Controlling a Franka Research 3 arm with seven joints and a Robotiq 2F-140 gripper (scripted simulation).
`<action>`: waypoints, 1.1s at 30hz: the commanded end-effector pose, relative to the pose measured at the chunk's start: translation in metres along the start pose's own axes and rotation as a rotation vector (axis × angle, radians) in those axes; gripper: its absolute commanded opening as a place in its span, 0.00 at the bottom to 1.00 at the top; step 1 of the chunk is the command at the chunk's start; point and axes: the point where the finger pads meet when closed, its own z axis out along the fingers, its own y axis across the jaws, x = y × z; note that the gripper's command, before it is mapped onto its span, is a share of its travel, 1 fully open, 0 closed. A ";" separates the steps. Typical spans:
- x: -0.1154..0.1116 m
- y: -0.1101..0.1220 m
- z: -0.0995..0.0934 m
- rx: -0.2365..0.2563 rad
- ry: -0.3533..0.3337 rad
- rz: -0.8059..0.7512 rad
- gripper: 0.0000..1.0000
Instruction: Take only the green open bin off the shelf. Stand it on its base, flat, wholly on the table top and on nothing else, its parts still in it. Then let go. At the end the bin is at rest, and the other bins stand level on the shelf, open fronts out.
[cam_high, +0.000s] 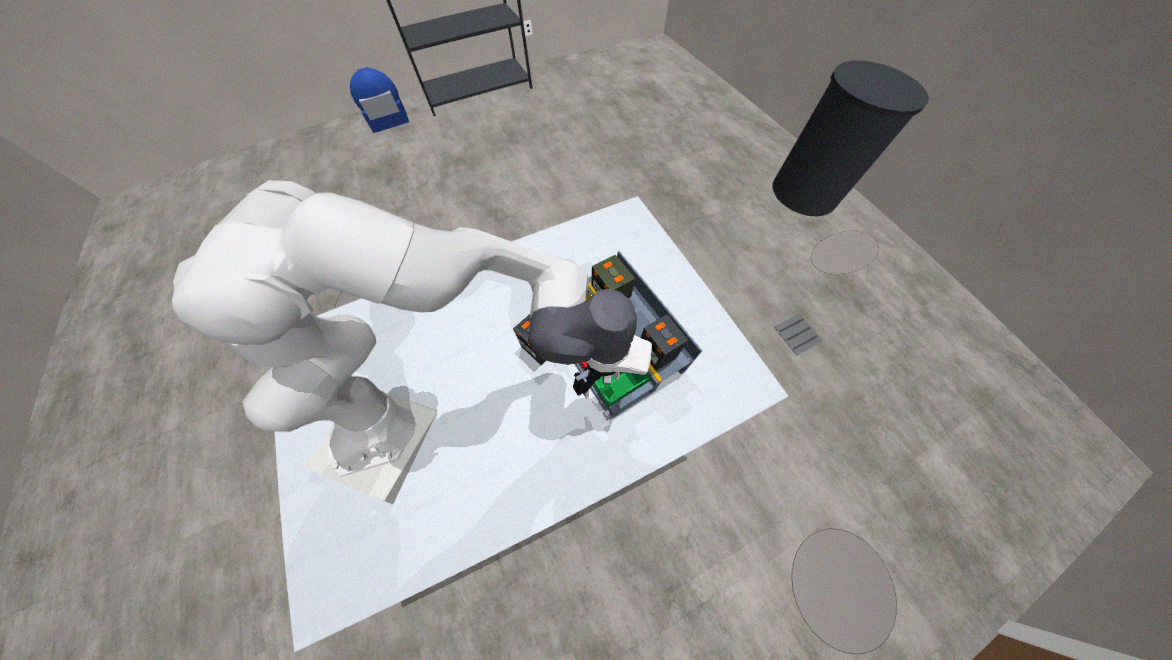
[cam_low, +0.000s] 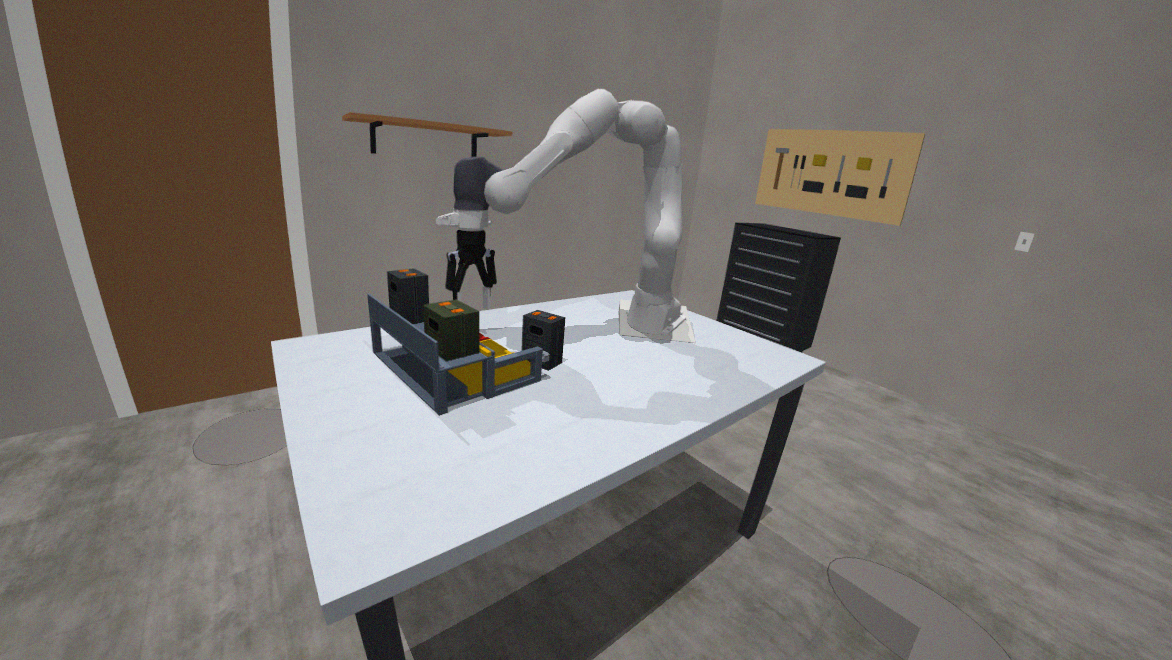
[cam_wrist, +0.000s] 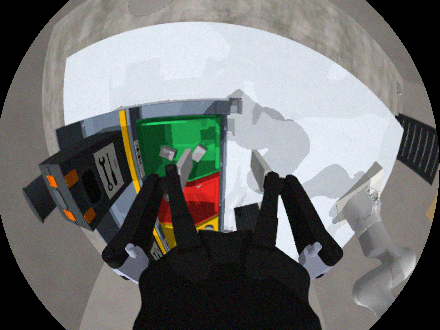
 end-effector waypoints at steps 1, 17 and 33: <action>0.002 -0.005 -0.001 0.013 0.014 0.001 0.57; 0.002 -0.006 0.044 0.013 0.014 0.001 0.57; 0.003 -0.008 0.043 0.013 0.014 0.001 0.57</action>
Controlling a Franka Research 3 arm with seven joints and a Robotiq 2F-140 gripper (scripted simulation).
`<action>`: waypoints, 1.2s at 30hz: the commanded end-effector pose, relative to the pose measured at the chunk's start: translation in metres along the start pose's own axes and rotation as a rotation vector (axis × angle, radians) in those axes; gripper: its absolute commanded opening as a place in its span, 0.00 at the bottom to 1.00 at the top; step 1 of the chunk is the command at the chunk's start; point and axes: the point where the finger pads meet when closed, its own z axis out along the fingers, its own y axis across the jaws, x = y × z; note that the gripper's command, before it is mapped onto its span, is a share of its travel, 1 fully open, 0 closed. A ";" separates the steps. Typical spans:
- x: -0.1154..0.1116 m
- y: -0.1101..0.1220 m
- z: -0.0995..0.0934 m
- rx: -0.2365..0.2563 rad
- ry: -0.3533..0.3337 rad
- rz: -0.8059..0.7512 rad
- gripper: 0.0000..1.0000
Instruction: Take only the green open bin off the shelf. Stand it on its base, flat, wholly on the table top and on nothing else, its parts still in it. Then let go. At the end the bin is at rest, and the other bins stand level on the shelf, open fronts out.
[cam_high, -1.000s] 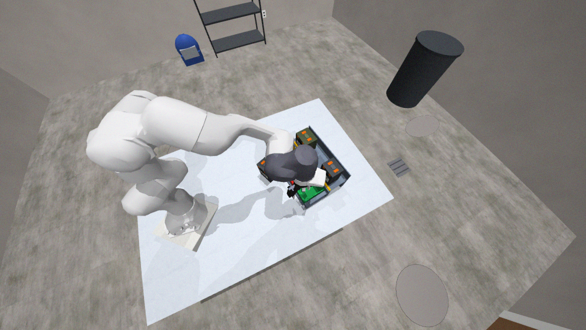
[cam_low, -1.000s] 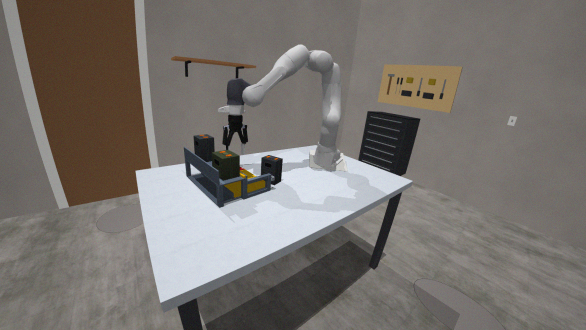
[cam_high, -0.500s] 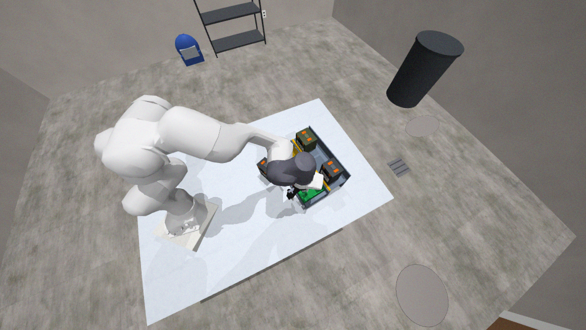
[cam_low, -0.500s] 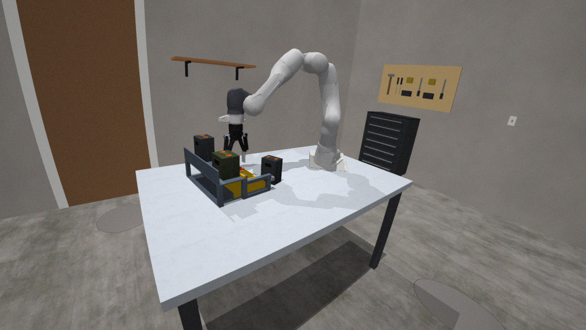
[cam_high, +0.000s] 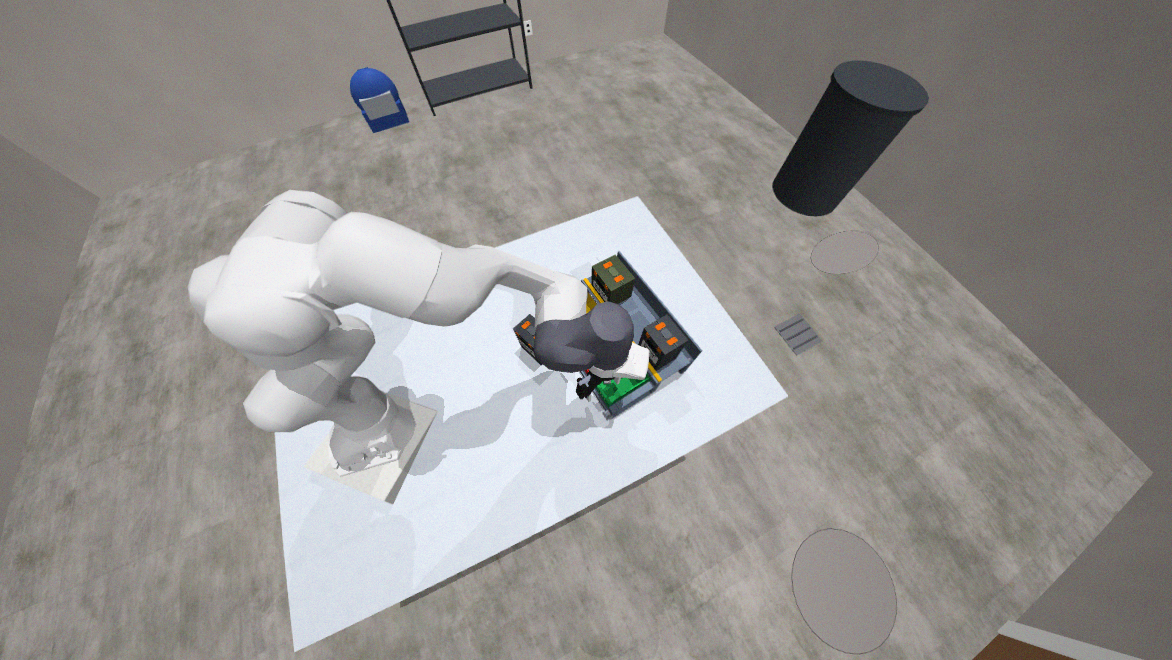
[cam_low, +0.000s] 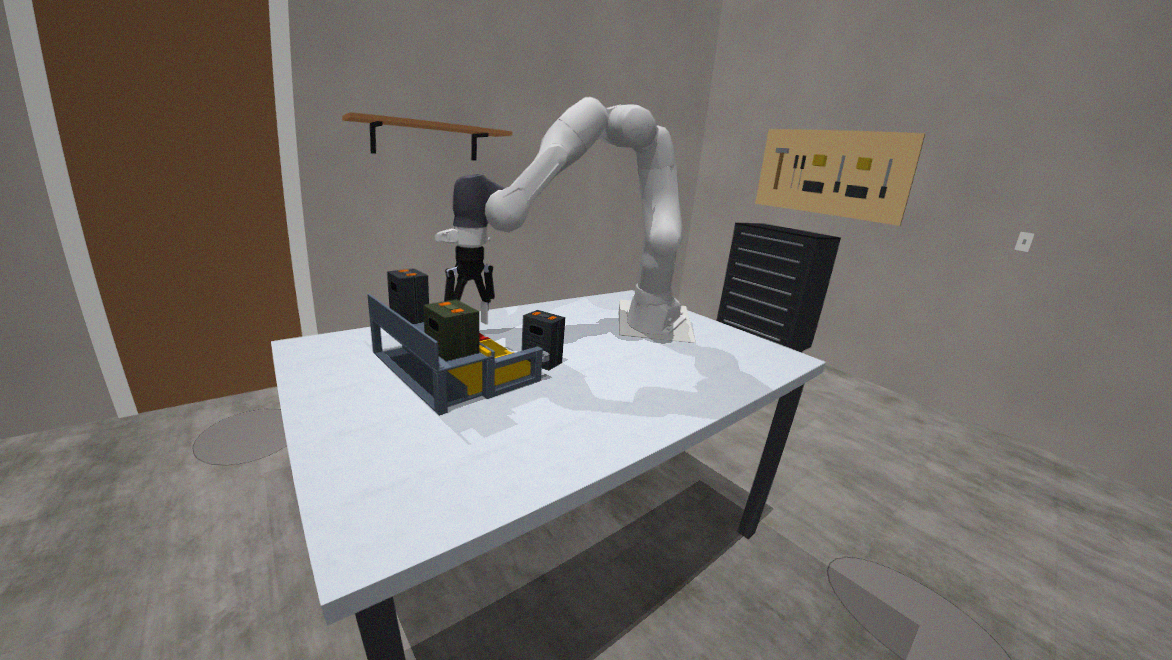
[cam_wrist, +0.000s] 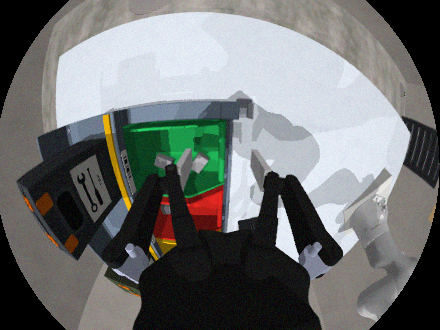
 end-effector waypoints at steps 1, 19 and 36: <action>0.001 -0.001 0.000 0.002 0.005 0.005 0.57; 0.001 -0.001 -0.005 0.002 0.005 0.005 0.57; 0.001 0.000 -0.008 0.002 0.005 0.005 0.57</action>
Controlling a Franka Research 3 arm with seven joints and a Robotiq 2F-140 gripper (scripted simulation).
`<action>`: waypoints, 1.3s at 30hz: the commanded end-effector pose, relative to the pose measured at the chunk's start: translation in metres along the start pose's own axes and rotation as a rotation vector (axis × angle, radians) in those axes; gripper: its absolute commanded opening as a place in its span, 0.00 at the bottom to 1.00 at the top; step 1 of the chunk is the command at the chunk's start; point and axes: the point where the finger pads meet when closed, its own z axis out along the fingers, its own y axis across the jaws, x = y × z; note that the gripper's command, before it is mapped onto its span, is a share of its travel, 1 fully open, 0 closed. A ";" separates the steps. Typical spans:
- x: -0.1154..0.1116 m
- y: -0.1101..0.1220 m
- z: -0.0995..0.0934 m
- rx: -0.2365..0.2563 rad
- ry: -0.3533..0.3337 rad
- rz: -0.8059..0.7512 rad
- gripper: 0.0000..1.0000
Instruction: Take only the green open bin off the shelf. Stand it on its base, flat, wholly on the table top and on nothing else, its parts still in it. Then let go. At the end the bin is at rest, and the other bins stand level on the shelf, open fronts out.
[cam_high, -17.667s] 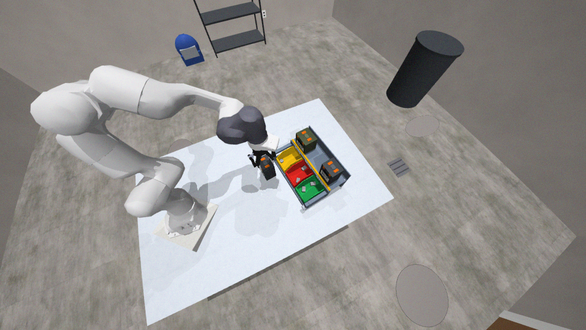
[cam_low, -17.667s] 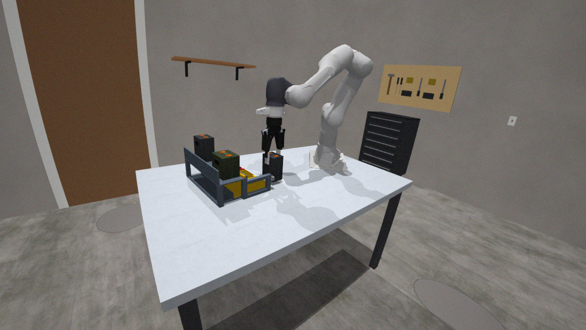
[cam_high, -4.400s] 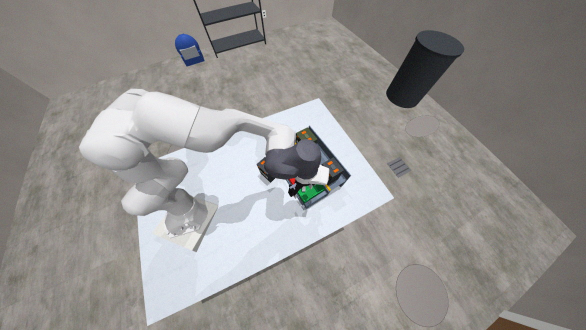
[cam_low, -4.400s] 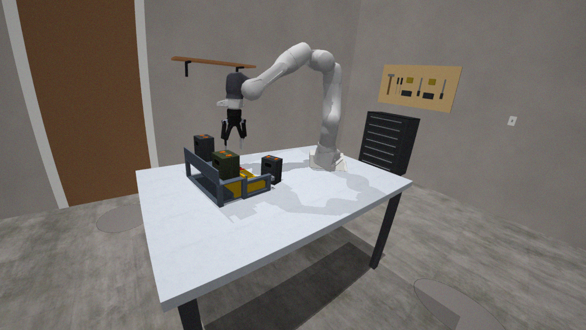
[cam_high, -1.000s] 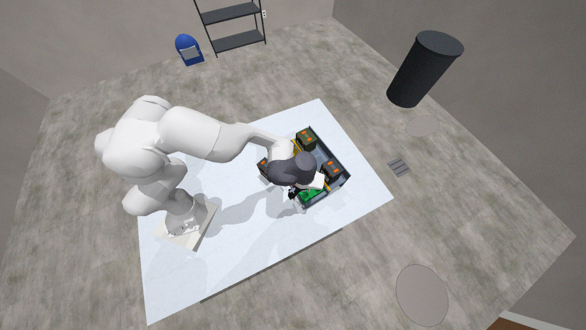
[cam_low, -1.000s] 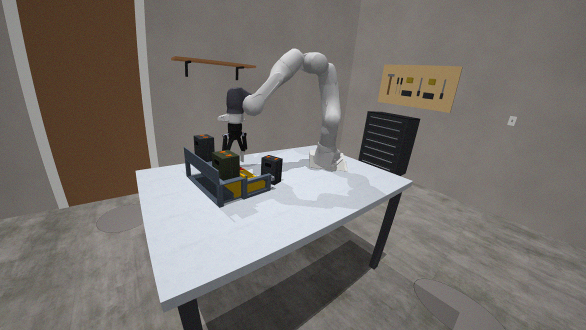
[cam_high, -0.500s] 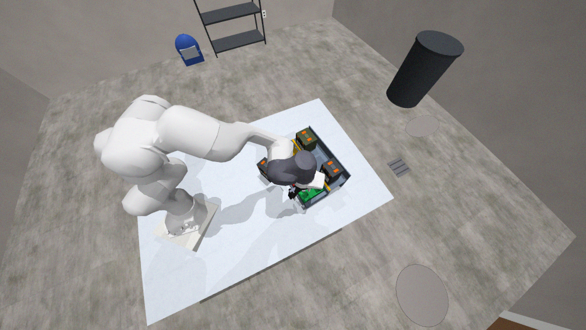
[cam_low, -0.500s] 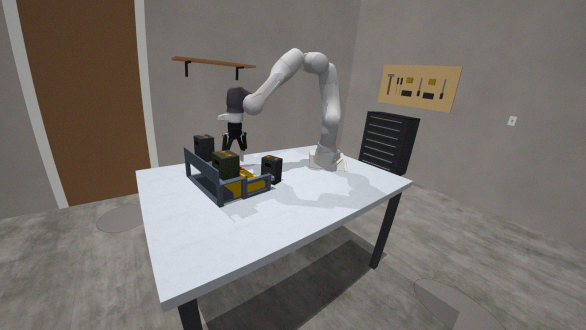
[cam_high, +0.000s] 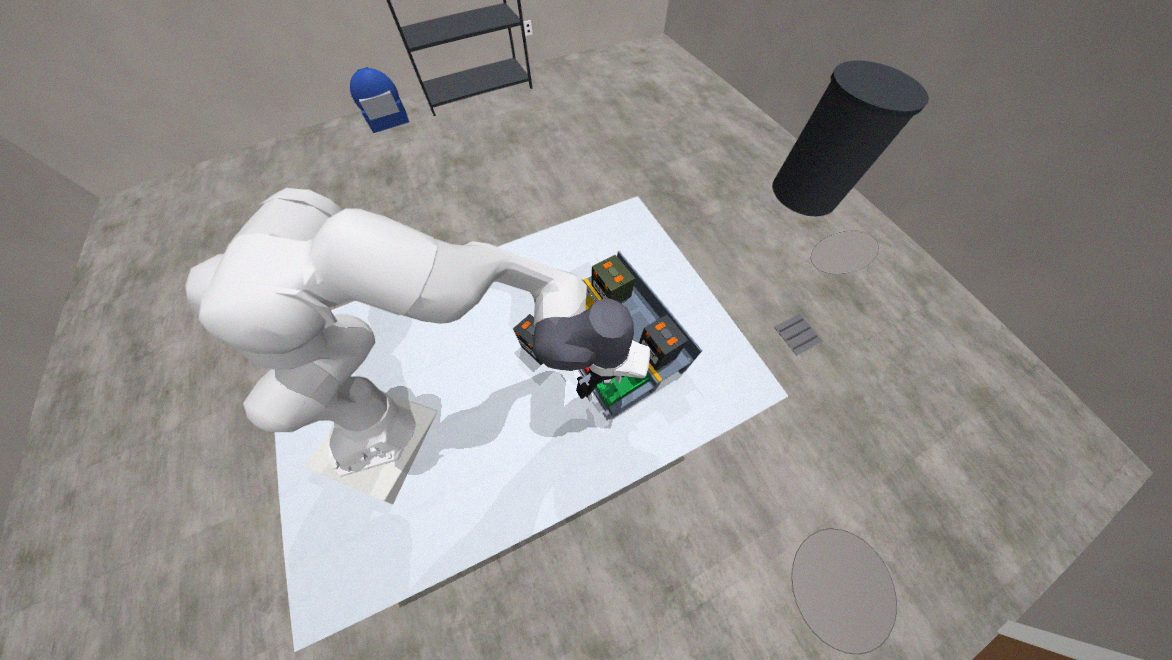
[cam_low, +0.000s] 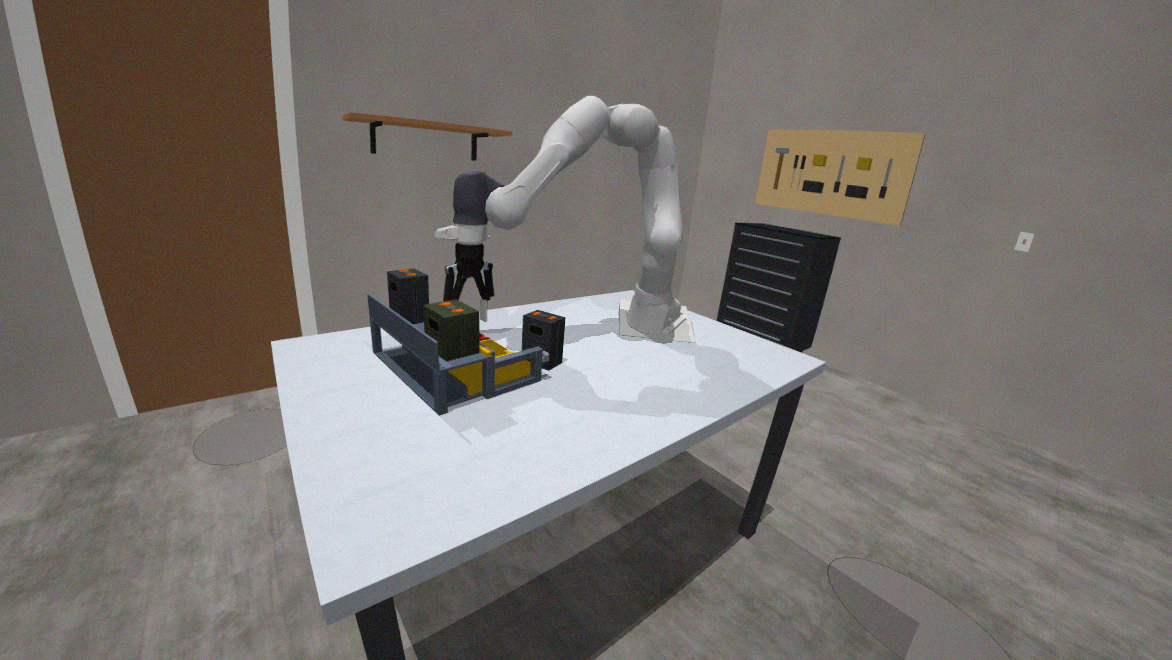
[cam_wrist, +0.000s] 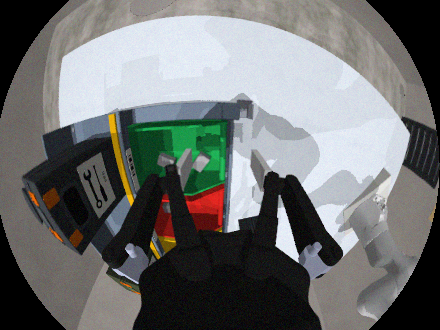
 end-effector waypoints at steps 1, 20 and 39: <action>0.000 0.002 0.000 -0.002 -0.004 0.005 0.57; -0.001 0.003 -0.001 -0.002 -0.004 0.005 0.57; -0.001 0.002 0.009 -0.002 -0.004 0.005 0.57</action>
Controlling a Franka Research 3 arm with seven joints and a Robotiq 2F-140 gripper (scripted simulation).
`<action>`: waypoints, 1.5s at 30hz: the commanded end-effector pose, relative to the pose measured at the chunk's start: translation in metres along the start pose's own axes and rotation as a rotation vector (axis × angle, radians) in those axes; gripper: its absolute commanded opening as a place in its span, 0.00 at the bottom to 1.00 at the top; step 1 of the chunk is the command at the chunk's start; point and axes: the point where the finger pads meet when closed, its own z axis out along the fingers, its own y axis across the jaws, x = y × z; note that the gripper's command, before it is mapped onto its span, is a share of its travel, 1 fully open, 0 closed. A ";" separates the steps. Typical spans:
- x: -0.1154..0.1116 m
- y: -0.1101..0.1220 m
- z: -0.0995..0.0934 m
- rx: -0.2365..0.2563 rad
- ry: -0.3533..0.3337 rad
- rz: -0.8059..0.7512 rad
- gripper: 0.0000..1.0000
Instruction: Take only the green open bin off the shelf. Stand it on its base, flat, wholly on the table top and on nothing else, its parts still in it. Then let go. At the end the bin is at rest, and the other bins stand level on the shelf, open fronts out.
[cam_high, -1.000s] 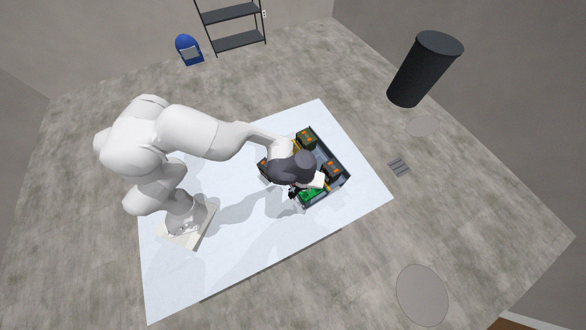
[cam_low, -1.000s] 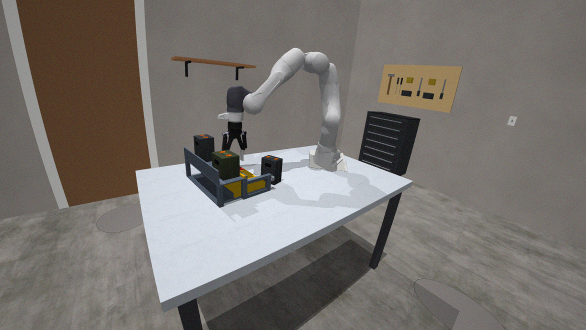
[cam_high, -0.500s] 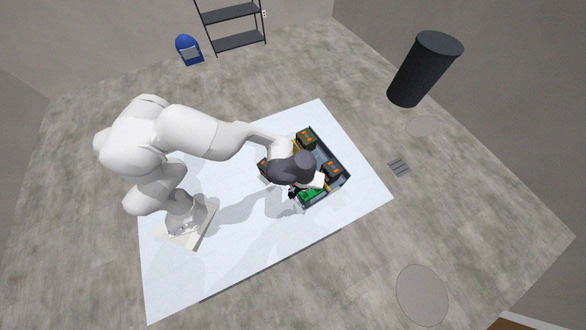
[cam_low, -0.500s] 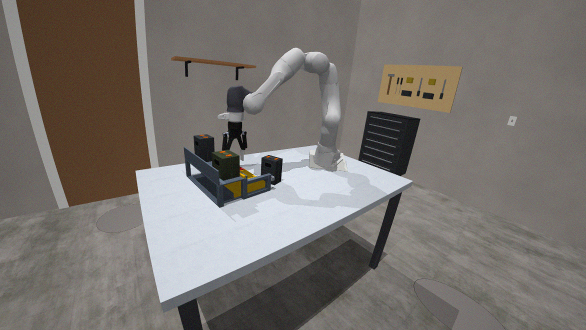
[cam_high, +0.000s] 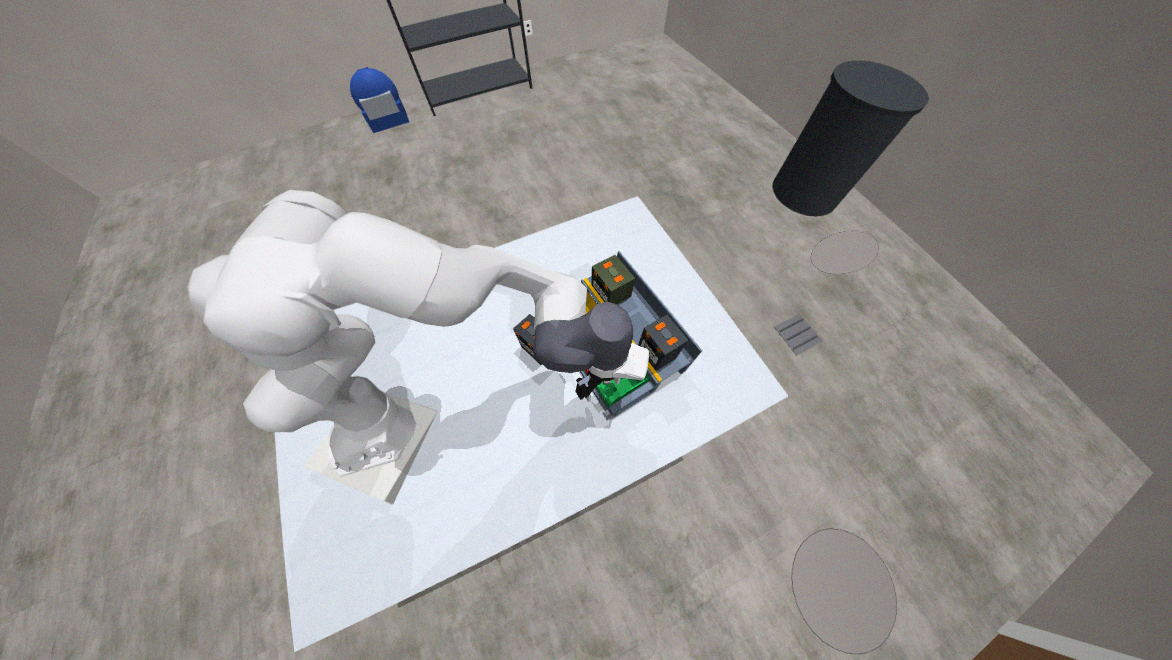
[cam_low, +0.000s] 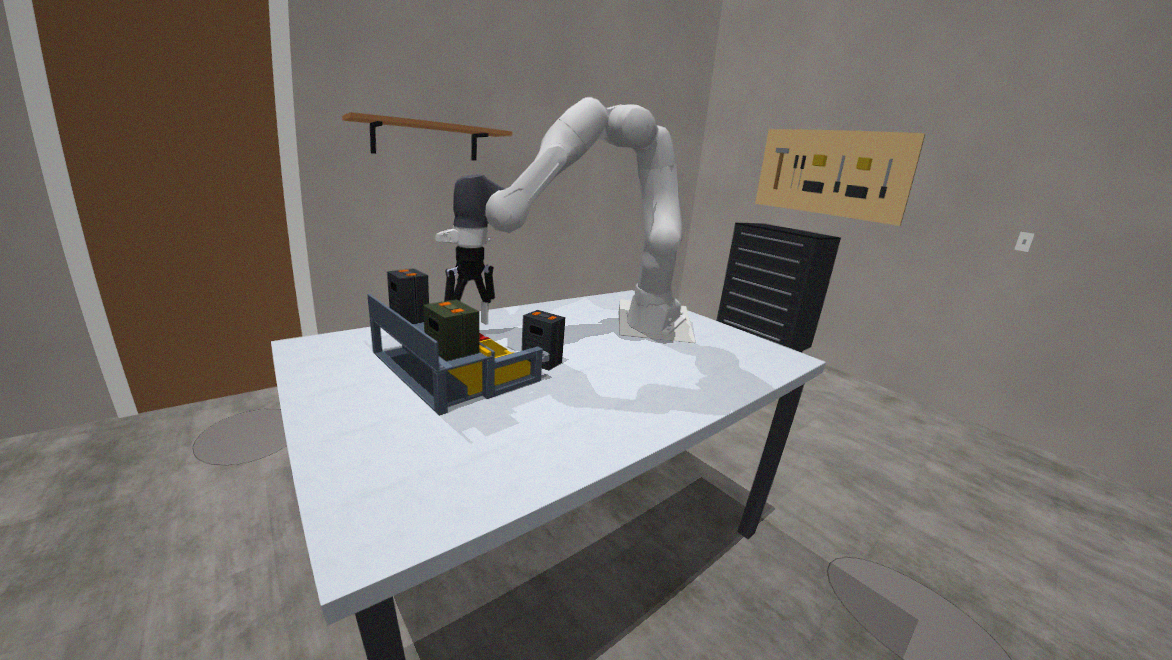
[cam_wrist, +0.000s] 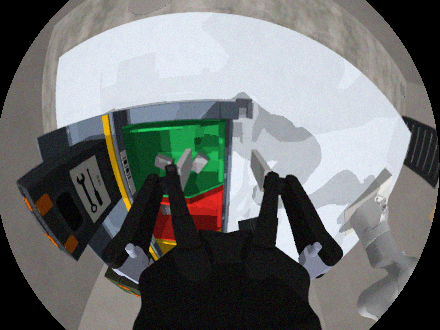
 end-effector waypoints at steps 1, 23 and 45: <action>0.000 0.000 0.002 0.000 0.001 0.000 0.57; 0.001 0.000 0.018 0.001 0.004 0.002 0.57; 0.001 0.000 0.017 0.001 0.004 0.002 0.57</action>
